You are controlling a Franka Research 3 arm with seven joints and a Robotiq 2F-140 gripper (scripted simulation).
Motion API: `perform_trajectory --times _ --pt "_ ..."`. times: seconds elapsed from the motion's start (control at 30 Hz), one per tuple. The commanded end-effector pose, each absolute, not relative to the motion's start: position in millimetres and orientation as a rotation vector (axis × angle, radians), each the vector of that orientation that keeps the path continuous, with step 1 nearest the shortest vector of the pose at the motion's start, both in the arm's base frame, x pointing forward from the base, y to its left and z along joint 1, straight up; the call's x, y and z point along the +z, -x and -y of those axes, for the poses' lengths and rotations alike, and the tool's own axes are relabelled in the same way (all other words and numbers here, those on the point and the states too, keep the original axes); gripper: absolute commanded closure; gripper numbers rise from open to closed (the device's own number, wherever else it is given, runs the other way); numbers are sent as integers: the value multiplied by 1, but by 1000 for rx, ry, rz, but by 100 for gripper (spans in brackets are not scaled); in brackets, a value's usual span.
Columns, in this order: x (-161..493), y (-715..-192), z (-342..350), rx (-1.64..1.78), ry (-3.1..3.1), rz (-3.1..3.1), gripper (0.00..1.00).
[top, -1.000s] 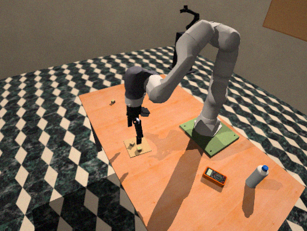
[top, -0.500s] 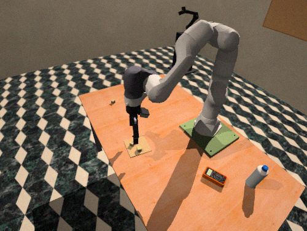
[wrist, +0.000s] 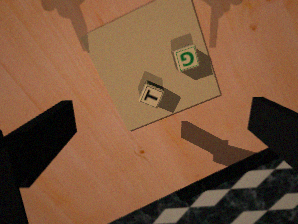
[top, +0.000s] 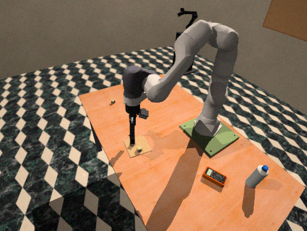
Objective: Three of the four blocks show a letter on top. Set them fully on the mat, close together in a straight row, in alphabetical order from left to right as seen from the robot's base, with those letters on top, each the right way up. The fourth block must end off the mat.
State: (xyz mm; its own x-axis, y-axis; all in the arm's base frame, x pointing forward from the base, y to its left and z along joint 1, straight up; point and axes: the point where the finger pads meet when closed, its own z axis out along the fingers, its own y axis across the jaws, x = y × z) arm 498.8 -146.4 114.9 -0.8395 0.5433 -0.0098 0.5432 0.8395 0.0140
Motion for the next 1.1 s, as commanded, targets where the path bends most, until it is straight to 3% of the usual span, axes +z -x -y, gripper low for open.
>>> perform_trajectory --times 0.0,0.8,0.83,1.07 --pt "115 -499 148 0 -1094 -2938 0" --pt "114 -500 156 1 -1504 -2750 0" --pt "114 -500 156 1 -1504 -2750 57" --pt "114 -500 156 1 -1504 -2750 57"
